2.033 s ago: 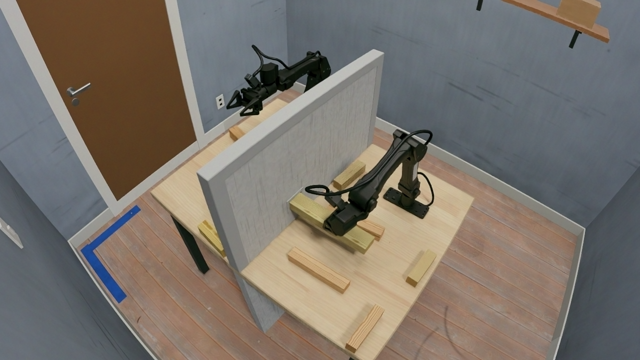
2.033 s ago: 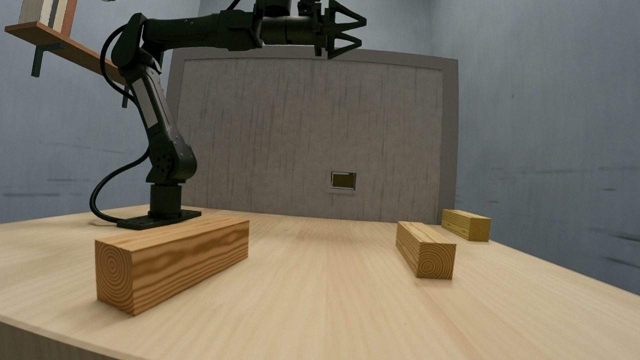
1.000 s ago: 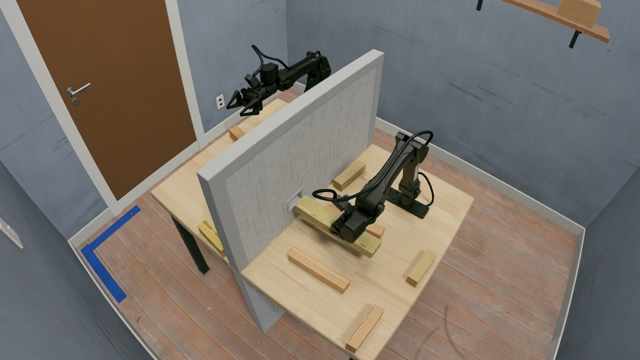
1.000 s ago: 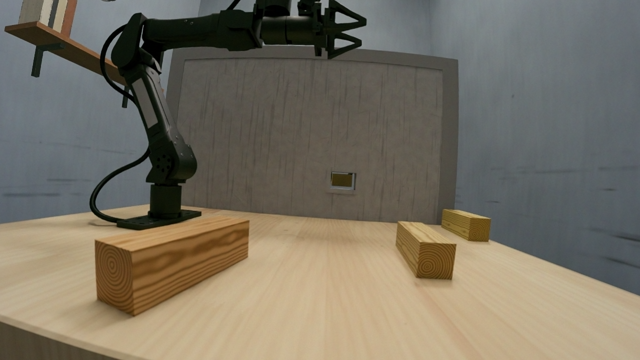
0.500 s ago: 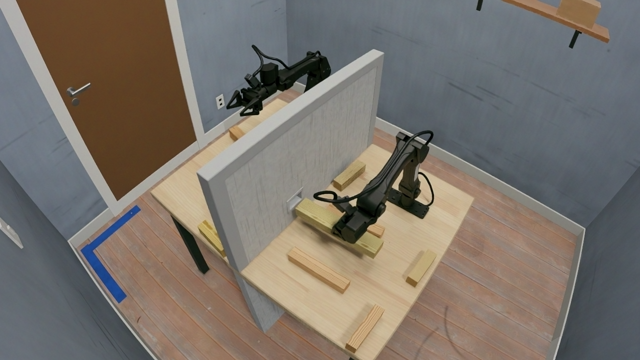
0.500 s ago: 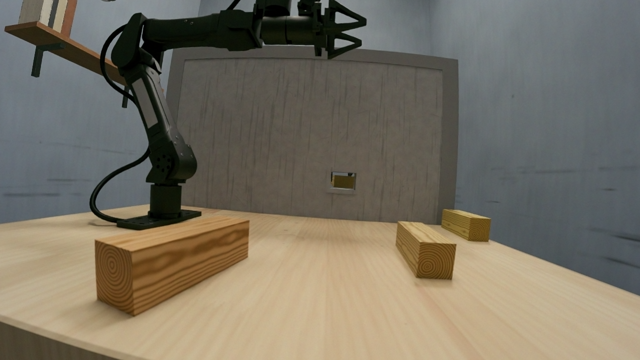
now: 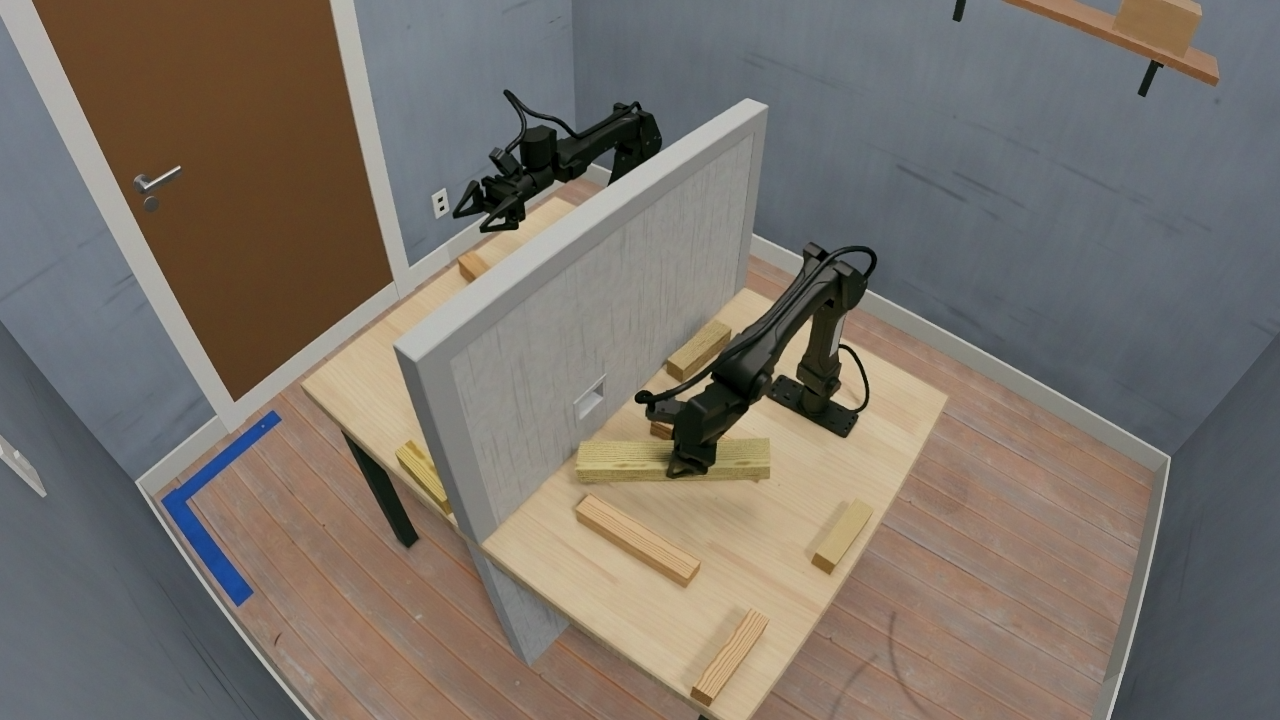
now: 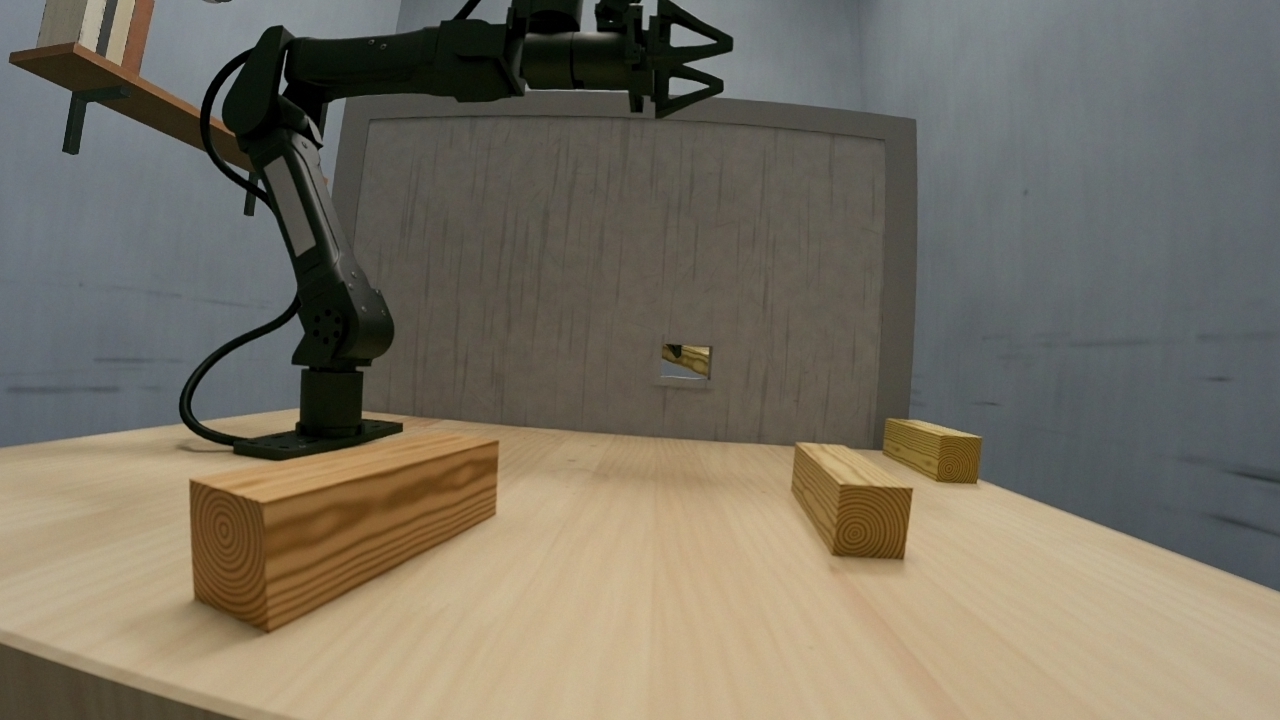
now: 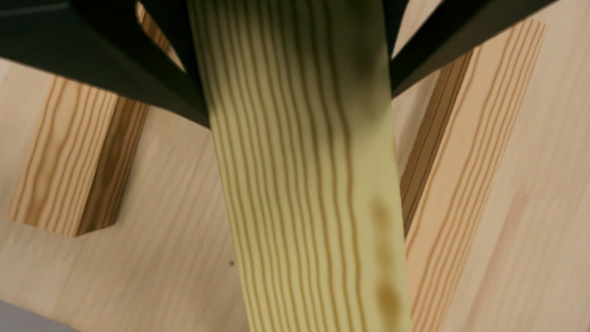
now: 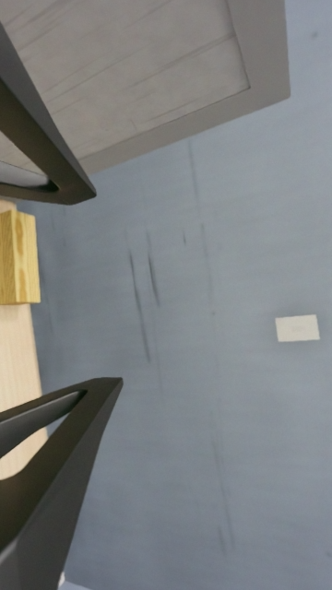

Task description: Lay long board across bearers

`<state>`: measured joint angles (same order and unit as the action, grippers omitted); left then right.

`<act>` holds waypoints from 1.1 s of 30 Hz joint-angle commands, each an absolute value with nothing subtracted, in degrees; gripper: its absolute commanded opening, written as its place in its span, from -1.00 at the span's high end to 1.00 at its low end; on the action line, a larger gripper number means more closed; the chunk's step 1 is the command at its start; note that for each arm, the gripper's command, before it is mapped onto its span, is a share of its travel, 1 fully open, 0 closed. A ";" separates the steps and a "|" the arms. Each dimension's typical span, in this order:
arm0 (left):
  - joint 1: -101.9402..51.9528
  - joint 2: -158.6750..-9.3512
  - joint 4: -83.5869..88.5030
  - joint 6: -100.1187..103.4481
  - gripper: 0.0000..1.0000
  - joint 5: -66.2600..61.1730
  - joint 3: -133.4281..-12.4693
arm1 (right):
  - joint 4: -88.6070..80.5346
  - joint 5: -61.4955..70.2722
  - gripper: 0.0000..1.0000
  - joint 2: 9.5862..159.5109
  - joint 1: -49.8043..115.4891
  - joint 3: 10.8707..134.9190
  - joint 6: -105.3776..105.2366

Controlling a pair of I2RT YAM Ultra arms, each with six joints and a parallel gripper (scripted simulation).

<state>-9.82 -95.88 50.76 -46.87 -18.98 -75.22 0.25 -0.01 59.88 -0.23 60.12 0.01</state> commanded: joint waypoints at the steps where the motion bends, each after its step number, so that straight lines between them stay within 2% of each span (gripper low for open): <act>1: -12.88 -90.35 42.76 -32.22 1.00 -13.65 -73.53 | 0.42 -0.32 -0.56 60.53 -0.29 60.27 0.48; 21: -22.84 -81.10 25.53 24.09 1.00 11.76 -56.50 | 0.42 -0.32 -0.56 60.53 -0.29 60.27 0.48; 23: -22.84 -81.10 25.53 24.09 1.00 11.76 -56.50 | 0.42 -0.32 -0.56 60.53 -0.29 60.27 0.48; 24: -25.13 -80.11 22.53 28.68 1.00 16.05 -53.95 | 0.42 -0.32 -0.56 60.53 -0.29 60.27 0.48; 33: -25.50 -83.81 21.67 25.57 1.00 20.31 -55.97 | 0.42 -0.32 -0.56 60.53 -0.29 60.27 0.48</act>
<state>-26.83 -83.74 27.14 24.23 15.84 -53.71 0.25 -0.01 59.88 -0.23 60.12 0.01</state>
